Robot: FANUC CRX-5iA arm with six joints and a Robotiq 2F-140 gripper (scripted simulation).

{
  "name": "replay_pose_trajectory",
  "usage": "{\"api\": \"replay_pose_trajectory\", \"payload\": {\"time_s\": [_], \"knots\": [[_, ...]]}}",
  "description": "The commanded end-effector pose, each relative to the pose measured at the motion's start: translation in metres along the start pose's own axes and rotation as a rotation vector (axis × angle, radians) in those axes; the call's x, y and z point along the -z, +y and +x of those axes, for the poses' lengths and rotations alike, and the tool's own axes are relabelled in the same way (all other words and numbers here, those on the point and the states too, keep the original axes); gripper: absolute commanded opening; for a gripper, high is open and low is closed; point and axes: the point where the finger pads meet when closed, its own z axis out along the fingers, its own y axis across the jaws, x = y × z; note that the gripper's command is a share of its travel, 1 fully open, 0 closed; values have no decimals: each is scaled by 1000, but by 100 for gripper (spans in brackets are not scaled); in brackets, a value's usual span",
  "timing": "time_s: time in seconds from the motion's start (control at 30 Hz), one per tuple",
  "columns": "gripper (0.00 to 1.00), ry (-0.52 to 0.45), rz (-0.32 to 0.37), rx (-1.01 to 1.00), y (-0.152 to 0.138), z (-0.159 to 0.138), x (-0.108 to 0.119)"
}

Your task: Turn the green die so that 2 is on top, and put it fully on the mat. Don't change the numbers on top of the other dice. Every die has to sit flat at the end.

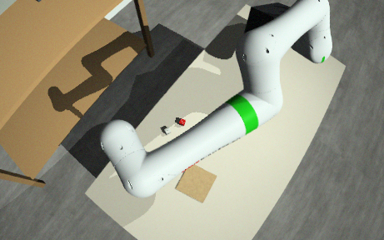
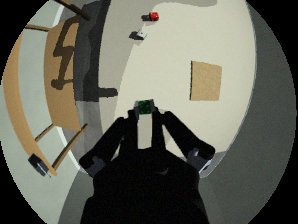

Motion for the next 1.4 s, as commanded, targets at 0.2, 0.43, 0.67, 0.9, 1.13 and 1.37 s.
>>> {"api": "replay_pose_trajectory", "payload": {"time_s": [0.2,0.43,0.67,0.9,1.13,1.37], "knots": [[21,-3,-2,-73,91,-12,2],[21,-3,-2,-132,165,1,3],[21,-1,0,-181,227,26,4],[21,-1,1,-188,235,31,5],[21,-1,1,-188,235,31,5],[21,-1,1,-188,235,31,3]]}}
